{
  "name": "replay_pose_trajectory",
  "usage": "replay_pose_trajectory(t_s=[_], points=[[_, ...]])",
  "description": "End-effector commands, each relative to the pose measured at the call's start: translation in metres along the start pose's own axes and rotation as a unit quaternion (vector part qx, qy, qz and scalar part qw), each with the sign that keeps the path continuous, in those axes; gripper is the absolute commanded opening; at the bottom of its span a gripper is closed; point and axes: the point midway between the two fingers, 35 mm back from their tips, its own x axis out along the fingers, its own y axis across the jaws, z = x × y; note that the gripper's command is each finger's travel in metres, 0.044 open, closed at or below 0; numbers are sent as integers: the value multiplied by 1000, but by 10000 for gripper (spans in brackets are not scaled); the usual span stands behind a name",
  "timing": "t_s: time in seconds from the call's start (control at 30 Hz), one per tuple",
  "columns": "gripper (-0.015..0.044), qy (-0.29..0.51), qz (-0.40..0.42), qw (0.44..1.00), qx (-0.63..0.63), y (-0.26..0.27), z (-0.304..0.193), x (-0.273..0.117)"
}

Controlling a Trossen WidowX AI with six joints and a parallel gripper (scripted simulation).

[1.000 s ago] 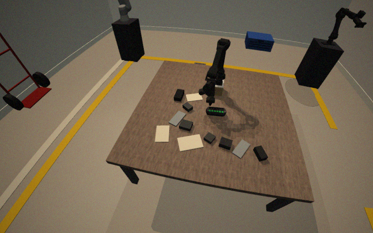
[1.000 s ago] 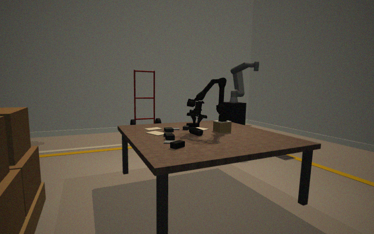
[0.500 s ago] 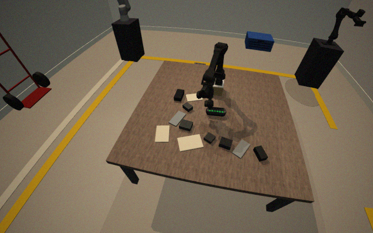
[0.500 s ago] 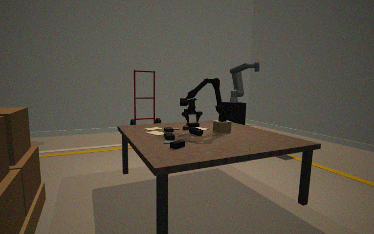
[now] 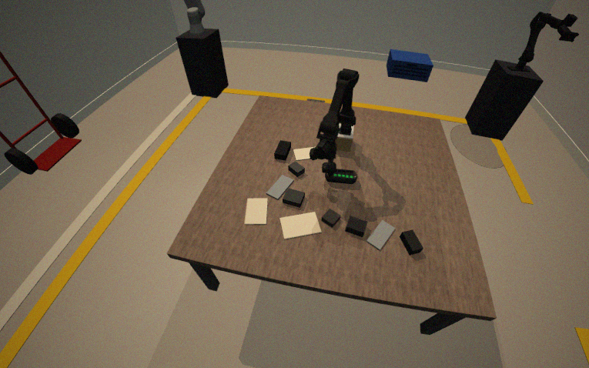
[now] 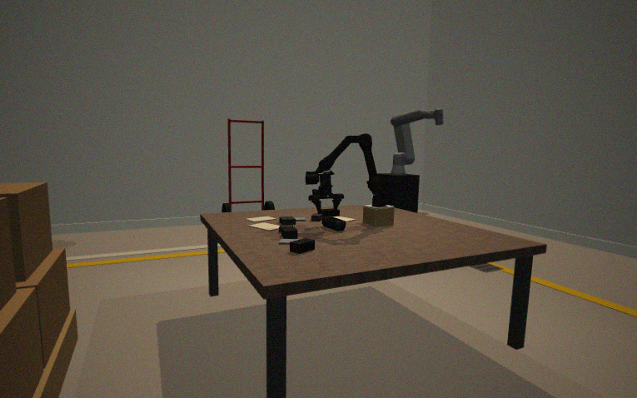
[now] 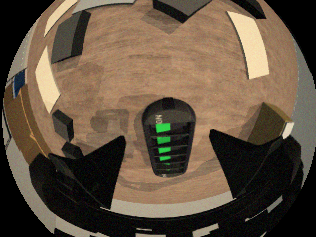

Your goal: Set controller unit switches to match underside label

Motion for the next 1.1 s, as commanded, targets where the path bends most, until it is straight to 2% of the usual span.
replay_pose_trajectory(t_s=[0.0,0.63,0.73,0.9,1.07], points=[[440,4,-5,1000,-2,-2,0,9],[440,4,-5,1000,-1,-4,4,37],[361,4,-5,1000,-1,-4,4,37],[328,4,-5,1000,-1,-4,4,37],[327,4,-5,1000,-1,-4,4,37]])
